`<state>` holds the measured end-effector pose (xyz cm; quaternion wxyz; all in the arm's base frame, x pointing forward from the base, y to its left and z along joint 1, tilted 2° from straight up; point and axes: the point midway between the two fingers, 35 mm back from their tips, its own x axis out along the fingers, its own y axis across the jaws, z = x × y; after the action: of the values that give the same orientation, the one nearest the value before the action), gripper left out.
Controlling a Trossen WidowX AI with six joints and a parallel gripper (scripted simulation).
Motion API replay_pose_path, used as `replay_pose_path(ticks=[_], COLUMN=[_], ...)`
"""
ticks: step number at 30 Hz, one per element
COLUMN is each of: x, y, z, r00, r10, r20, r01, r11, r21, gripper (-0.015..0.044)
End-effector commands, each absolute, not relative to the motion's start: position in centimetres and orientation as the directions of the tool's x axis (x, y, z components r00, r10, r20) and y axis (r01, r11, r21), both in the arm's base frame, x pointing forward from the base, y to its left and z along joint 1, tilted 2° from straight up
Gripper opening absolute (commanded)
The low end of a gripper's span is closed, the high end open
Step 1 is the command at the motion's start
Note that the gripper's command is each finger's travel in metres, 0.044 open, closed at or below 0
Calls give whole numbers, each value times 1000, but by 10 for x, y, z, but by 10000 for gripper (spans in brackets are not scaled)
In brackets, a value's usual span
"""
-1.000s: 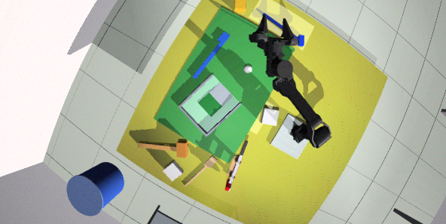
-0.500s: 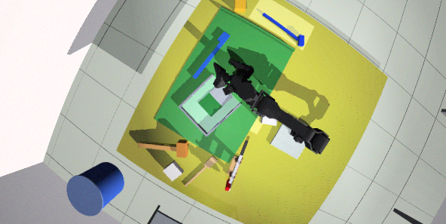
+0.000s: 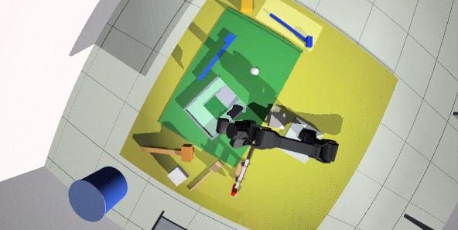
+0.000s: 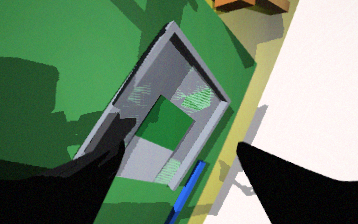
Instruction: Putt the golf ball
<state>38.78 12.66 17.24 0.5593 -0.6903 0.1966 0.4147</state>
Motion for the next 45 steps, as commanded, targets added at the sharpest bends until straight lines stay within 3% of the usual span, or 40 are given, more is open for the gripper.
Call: replay_pose_path(ticks=[1,6,9,45], x=[328,254,232,231], y=[165,194,198,202], z=[151,138,137,80], r00=[360,82,3,3], r10=[277,302,296,296], r20=[-891,-950,-955,-955], r01=[-870,-969,-981,-981], r11=[-245,-200,-185,-185], r21=[-427,-147,-61,-60], gripper=[440,440,440,440])
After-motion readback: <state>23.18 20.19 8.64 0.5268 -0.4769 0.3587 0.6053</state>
